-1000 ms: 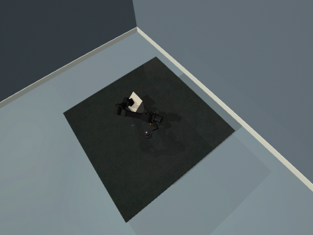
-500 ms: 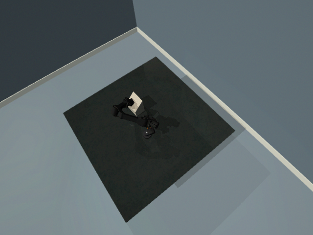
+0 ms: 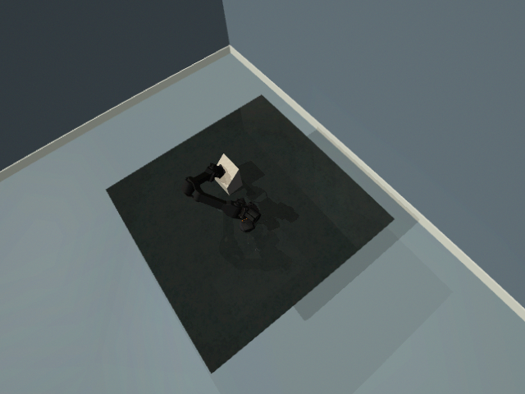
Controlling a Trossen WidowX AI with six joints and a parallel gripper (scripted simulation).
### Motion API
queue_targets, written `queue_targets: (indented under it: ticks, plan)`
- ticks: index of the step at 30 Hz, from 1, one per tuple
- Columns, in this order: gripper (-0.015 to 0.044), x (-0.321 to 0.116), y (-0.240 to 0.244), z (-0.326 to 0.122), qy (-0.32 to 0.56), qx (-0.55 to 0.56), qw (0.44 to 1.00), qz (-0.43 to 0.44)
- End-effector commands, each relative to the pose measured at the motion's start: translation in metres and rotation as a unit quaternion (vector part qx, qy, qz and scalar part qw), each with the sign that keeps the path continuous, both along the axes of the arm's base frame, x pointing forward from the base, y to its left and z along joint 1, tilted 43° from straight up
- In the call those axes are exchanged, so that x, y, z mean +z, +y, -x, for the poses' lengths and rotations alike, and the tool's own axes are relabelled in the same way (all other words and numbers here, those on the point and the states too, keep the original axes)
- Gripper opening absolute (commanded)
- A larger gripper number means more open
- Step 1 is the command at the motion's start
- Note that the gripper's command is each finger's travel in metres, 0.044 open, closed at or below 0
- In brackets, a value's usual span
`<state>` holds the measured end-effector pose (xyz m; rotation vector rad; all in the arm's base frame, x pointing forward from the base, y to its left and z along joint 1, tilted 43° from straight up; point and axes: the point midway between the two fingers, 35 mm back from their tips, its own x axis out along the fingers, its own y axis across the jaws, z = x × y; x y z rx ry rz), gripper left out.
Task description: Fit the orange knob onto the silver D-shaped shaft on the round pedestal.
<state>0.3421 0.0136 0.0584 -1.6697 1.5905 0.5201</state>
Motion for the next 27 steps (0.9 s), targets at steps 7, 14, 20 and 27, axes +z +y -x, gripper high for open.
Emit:
queue_targets:
  ticks: [7, 14, 20, 27]
  plan:
    - [0.0, -0.012, -0.013, -0.003, -0.003, 0.006, 1.0, 0.001]
    - [0.0, -0.012, -0.014, -0.003, -0.008, 0.0, 1.0, 0.0]
    - [0.0, -0.013, -0.011, -0.003, -0.008, 0.0, 1.0, 0.0]
    - [0.0, -0.013, -0.012, -0.004, -0.008, 0.0, 1.0, 0.0]
